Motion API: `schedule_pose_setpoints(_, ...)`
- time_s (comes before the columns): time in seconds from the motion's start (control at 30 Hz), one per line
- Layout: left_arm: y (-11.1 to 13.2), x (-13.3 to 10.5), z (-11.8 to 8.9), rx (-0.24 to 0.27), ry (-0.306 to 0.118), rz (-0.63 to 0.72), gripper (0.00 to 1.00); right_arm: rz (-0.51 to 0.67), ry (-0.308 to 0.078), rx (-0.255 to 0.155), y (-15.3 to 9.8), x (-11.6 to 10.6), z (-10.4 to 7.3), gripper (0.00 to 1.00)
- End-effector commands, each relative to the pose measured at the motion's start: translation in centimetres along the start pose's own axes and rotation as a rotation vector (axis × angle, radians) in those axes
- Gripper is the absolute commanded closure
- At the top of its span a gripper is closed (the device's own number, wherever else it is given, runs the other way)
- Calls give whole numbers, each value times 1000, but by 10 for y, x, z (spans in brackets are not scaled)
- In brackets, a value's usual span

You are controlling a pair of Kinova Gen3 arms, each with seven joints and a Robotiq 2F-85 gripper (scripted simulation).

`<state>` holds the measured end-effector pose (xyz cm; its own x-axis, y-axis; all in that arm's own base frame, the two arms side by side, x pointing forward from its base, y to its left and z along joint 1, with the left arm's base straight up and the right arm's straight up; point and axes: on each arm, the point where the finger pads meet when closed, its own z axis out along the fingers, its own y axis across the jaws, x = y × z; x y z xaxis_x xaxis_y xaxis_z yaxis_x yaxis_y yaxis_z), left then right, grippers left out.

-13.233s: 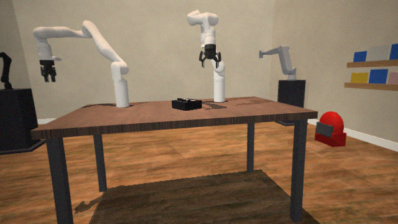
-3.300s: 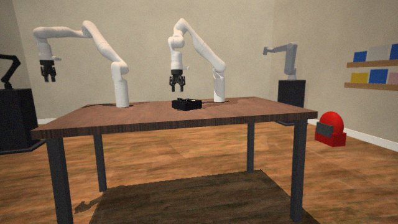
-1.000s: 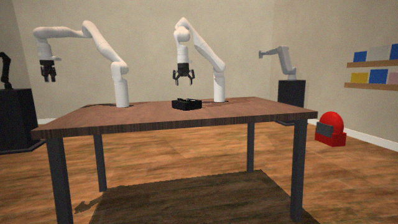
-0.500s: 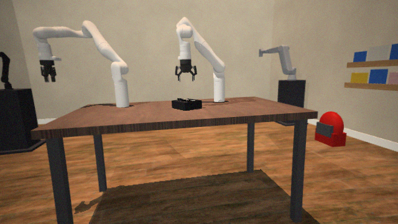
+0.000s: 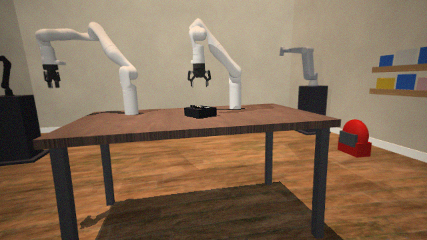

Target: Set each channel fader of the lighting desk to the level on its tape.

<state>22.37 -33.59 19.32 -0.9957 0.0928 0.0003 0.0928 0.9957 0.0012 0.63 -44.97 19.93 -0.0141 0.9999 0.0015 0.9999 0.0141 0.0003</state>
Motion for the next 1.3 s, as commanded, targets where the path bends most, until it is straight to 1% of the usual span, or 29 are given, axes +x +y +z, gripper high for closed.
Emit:
schedule_pose_setpoints(0.0,0,0,0,1,-1,1,2,0,-2,0,0,0,-1,2)
schedule_pose_setpoints(0.17,-1,0,1,1,0,26,2,0,-2,0,0,0,-1,2)
schedule_pose_setpoints(0.37,-3,3,10,2,0,134,2,0,-2,0,0,0,-1,2)
schedule_pose_setpoints(0.43,-3,3,10,2,0,134,2,0,-2,0,0,0,-1,2)
schedule_pose_setpoints(0.63,-7,9,24,2,1,330,2,0,-2,0,0,0,-1,2)
schedule_pose_setpoints(0.93,-14,22,51,2,1,696,2,0,-2,0,0,0,-1,2)
schedule_pose_setpoints(1.0,-14,22,51,2,1,696,2,0,-2,0,0,0,-1,2)
schedule_pose_setpoints(1.13,-17,28,61,1,0,843,2,0,-2,0,0,0,-1,2)
schedule_pose_setpoints(1.27,-19,33,68,1,0,957,2,0,-2,0,0,0,-1,2)
